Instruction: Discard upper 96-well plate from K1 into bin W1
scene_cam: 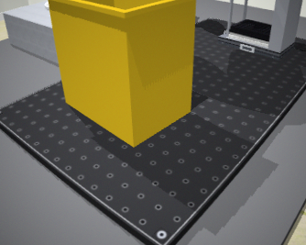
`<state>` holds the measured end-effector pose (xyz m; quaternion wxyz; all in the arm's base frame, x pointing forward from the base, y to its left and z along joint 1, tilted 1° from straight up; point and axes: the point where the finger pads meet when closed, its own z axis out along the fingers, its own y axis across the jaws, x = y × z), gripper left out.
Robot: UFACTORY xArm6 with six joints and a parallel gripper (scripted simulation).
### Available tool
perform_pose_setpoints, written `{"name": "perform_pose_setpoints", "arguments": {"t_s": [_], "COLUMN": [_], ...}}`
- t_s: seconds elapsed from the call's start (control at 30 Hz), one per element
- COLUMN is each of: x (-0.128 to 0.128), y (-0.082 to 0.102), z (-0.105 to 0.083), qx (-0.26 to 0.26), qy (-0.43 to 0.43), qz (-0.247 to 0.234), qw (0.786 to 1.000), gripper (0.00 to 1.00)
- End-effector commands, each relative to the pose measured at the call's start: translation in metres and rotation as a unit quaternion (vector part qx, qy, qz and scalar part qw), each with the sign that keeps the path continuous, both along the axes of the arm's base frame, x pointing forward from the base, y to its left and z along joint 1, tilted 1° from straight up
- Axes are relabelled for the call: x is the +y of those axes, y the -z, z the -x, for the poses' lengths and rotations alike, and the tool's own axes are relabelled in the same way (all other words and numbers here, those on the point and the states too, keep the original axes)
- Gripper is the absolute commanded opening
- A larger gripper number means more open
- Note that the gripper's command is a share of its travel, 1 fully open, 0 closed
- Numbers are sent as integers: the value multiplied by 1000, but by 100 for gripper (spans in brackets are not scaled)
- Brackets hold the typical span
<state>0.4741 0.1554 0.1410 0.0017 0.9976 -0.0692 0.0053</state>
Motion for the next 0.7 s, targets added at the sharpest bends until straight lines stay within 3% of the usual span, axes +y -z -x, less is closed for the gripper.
{"name": "perform_pose_setpoints", "arguments": {"t_s": [0.0,0.67], "x": [0,0], "y": [3,31], "z": [-1,-2], "qx": [-2,-2], "qy": [0,0], "qz": [-1,-1], "qw": [1000,1000], "gripper": [100,100]}}
